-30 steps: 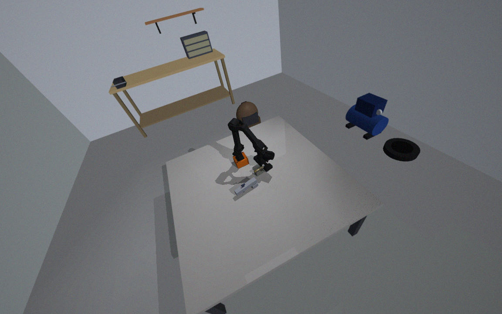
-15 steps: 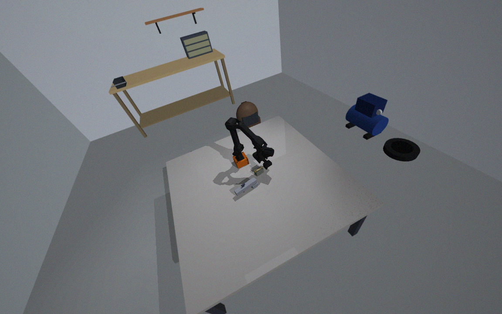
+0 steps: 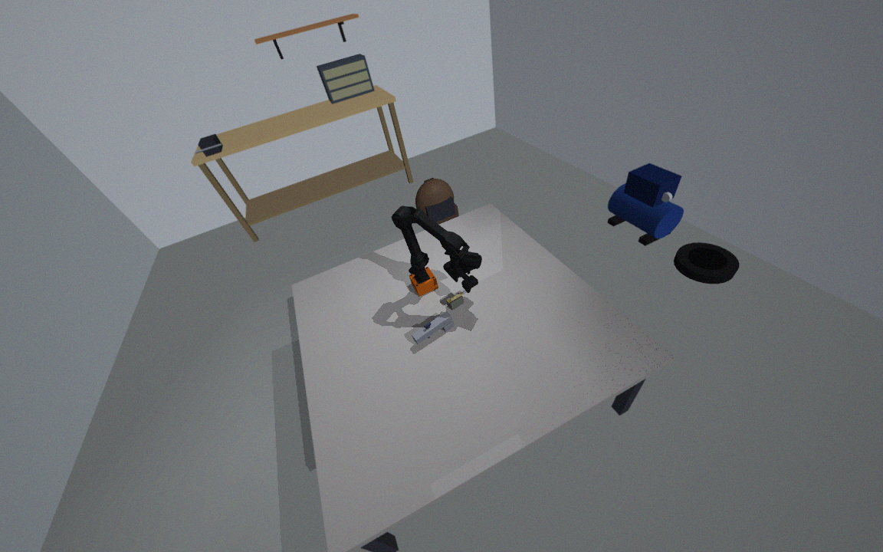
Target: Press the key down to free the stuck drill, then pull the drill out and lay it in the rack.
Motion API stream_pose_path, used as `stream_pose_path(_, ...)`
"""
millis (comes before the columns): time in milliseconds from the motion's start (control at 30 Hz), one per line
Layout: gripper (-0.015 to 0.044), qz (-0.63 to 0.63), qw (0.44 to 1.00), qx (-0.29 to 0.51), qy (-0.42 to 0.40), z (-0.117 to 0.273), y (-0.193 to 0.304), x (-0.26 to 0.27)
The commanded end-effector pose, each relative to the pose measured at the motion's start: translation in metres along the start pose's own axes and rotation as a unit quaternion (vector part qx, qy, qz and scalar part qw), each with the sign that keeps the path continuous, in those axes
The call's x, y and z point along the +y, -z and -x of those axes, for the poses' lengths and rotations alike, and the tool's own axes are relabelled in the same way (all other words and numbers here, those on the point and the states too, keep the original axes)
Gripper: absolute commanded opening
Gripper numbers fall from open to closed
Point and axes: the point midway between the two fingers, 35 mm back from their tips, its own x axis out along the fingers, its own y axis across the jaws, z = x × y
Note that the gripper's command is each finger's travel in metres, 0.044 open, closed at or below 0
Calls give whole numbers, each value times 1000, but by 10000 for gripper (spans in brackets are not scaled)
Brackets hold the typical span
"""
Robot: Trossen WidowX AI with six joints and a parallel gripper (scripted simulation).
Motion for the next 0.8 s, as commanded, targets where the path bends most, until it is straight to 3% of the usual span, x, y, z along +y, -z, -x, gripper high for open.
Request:
stream_pose_path(0,440,-56,996,-44,44,13,6,-25)
stream_pose_path(300,440,-252,925,-167,228,90,69,-104)
stream_pose_path(467,440,-304,883,-197,298,125,101,-121)
stream_pose_path(767,440,-371,748,-239,495,235,195,-126)
